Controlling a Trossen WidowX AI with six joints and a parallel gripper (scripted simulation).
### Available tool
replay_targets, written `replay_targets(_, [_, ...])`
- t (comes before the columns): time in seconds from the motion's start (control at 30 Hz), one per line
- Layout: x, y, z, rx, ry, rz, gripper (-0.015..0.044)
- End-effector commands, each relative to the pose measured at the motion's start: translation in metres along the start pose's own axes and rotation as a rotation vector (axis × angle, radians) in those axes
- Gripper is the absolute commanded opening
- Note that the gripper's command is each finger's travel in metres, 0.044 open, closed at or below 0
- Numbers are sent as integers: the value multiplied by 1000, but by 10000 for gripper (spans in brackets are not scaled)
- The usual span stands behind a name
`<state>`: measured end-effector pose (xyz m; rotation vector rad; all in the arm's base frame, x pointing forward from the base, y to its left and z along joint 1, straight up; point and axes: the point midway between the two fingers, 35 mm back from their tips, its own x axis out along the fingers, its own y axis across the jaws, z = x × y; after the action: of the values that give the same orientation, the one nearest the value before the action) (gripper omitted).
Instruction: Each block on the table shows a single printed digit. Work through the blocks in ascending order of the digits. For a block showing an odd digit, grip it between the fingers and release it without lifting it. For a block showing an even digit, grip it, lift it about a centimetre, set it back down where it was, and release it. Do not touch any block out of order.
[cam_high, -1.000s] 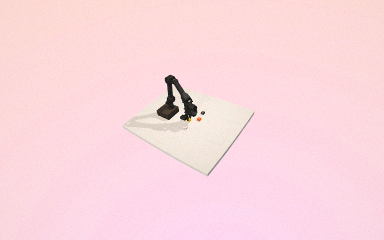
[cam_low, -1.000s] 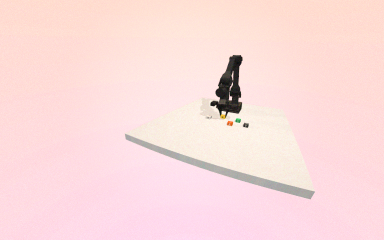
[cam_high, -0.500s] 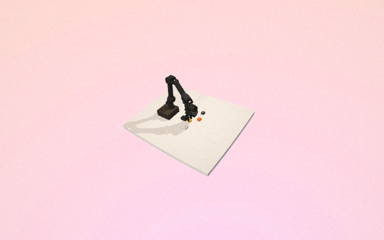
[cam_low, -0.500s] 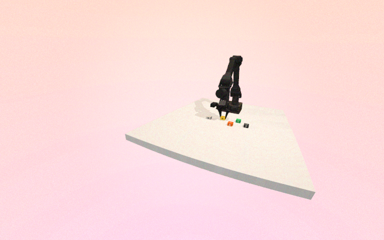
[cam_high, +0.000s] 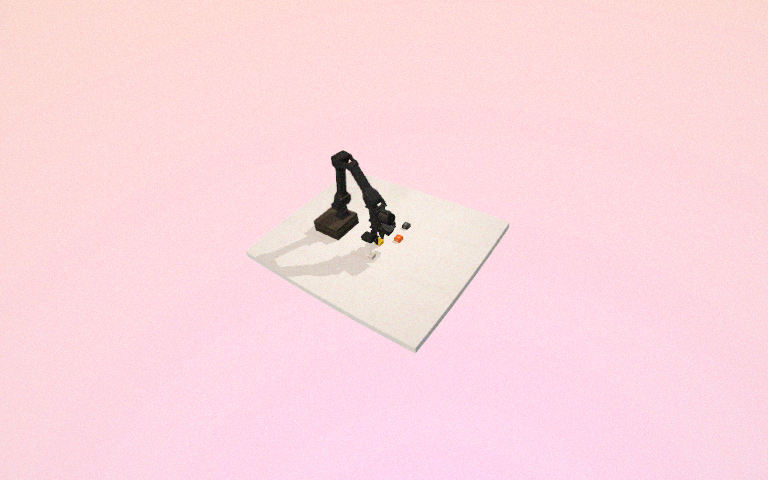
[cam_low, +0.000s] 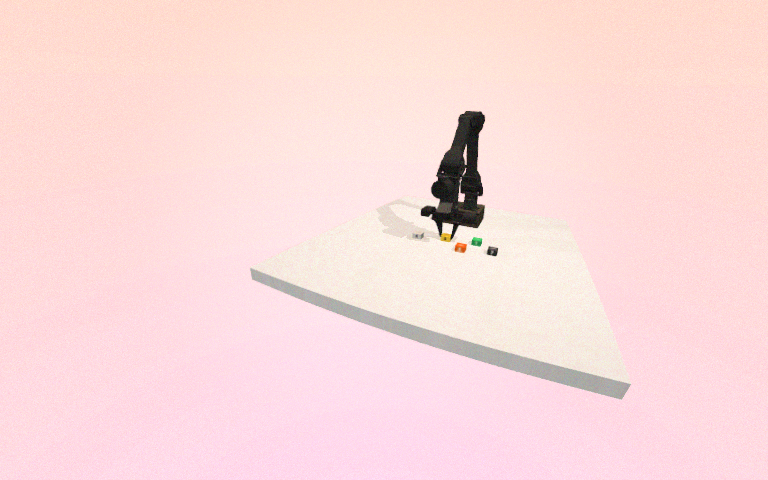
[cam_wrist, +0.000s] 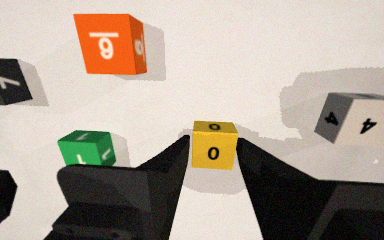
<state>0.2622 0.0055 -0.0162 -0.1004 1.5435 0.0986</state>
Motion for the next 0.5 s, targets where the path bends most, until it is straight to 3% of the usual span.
replay_targets(0.0, [1, 0, -1, -4, 4, 0, 278])
replay_targets(0.17, [1, 0, -1, -4, 4, 0, 400])
replay_targets(0.3, [-2, 0, -1, -4, 4, 0, 400])
replay_targets(0.47, [-35, 0, -1, -4, 4, 0, 400])
